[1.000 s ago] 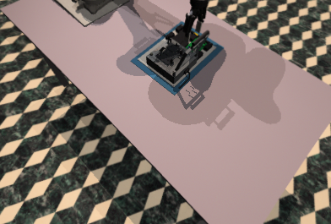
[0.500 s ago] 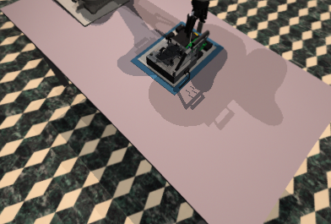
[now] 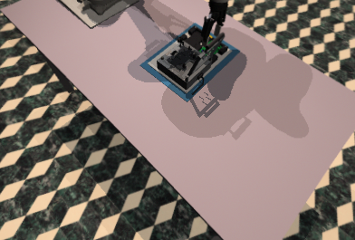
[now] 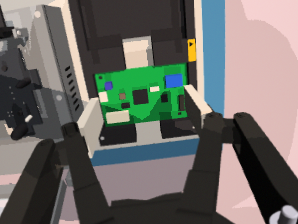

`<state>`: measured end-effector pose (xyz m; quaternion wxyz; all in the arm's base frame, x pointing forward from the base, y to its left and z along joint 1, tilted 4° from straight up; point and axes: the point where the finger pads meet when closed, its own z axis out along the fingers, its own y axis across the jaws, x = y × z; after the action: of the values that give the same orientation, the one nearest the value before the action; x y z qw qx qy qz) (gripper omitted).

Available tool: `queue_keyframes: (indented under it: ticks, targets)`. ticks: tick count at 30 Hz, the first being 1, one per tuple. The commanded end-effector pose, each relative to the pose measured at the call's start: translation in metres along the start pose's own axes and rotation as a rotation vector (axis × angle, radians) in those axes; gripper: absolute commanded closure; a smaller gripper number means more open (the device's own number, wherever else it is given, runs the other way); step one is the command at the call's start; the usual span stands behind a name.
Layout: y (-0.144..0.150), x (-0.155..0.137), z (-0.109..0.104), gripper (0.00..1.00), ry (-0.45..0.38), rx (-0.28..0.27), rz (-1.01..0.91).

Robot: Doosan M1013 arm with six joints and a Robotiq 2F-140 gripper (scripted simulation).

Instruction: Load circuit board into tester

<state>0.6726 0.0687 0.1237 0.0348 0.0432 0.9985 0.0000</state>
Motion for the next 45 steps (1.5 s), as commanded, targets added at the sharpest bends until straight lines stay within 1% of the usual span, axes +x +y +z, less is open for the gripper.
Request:
queue_keyframes:
  ticks: [1,18,26,32,39,41,45]
  targets:
    - [0.0006,-0.0036,-0.0001,0.42,0.000,0.000,0.000]
    - [0.0013,-0.0083,-0.0001,0.42,0.000,0.000,0.001]
    - [0.0013,-0.0083,-0.0001,0.42,0.000,0.000,0.037]
    - [0.0013,-0.0083,-0.0001,0.42,0.000,0.000,0.164]
    - [0.0013,-0.0083,-0.0001,0.42,0.000,0.000,0.420]
    - [0.0013,-0.0083,-0.0001,0.42,0.000,0.000,0.420]
    - [0.0013,-0.0083,-0.0001,0.42,0.000,0.000,0.597]
